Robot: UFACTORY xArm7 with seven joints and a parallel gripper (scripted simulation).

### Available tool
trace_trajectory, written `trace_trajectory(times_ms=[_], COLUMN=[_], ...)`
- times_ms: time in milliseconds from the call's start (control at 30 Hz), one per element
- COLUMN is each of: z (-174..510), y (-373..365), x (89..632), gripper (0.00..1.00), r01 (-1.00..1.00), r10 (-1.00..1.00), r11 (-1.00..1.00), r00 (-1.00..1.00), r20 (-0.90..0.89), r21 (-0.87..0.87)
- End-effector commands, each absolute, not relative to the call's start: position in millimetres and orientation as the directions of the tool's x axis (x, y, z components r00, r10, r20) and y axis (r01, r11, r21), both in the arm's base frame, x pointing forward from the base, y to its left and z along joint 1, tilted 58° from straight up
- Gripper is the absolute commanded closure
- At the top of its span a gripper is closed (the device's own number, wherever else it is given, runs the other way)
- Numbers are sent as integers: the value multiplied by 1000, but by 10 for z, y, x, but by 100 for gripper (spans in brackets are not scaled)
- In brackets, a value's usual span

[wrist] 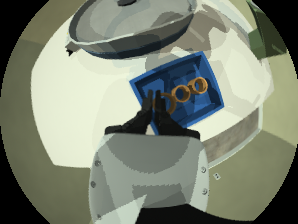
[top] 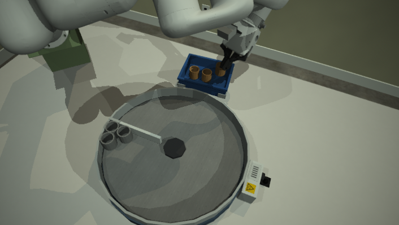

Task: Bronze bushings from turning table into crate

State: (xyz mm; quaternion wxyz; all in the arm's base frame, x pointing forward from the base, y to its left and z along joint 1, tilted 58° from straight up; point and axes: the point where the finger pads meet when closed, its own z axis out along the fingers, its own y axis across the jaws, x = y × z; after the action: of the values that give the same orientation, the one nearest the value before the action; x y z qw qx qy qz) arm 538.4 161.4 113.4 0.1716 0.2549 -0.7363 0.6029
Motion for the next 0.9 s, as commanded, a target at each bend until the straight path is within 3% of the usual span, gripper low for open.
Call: trace_trajectory(times_ms=[0, 867], z=[1122, 934], y=[1615, 1387], x=[5401, 5605], gripper=[100, 100], r01=[-582, -582], r10=[-173, -173], r11=[144, 144], r00=[-811, -811], r20=[559, 559], r21=[-801, -801])
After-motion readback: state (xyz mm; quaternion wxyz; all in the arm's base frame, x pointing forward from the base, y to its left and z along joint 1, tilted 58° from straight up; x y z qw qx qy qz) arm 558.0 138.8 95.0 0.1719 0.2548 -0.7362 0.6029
